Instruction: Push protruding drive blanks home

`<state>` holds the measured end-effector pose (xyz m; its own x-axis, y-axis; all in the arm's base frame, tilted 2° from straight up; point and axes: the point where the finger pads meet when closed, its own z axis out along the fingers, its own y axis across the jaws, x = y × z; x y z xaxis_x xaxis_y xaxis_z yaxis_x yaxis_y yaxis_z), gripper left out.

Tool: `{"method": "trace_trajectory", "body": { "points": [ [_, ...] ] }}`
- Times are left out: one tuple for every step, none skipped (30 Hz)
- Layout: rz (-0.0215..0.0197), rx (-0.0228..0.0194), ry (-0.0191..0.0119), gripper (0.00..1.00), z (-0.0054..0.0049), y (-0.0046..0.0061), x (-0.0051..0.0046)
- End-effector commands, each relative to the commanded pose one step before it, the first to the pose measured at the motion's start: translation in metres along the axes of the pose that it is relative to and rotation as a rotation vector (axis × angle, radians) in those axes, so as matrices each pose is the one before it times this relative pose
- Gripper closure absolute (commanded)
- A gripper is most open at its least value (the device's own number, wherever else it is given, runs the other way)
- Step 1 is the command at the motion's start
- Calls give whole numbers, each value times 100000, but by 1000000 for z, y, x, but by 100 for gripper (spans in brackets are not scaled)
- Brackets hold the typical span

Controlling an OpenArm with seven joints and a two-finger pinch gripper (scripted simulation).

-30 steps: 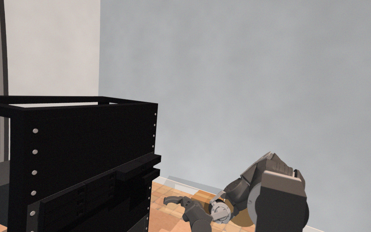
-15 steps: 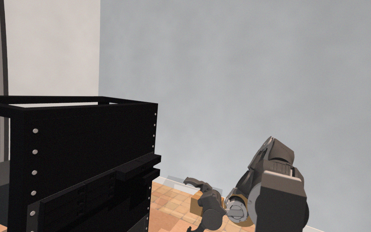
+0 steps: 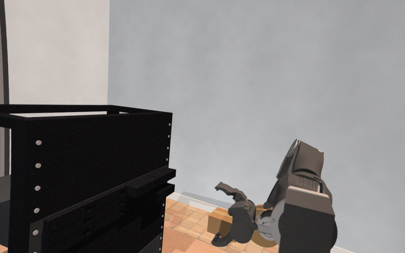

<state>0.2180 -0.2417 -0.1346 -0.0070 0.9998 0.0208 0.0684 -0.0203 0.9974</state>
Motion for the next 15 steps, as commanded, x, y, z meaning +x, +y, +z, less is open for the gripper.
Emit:
{"method": "trace_trajectory", "body": {
  "points": [
    [-801,-1386,-1150,0,-1366,3108,-1811],
    [-514,-467,-529,0,-1214,1715,-607],
    [-439,-329,-546,0,-1098,1209,-825],
    [-350,-156,-598,0,-996,554,-1169],
    [-374,-313,-379,0,-850,1183,-467],
    [-339,-299,-307,0,-735,1139,-323],
    [-233,-70,-417,0,-661,260,-866],
    [-209,-89,-329,0,-555,338,-641],
    [-228,-232,-144,0,-437,897,-37],
    [-161,-110,-181,0,-367,427,-276],
    [-92,26,-235,0,-309,-98,-571],
    [-100,-71,-106,0,-221,277,-153],
    [-90,-104,-34,0,-153,405,52],
    [-38,3,-83,0,-116,-10,-195],
    [-16,24,-69,0,-75,-91,-188]
  ]
}}
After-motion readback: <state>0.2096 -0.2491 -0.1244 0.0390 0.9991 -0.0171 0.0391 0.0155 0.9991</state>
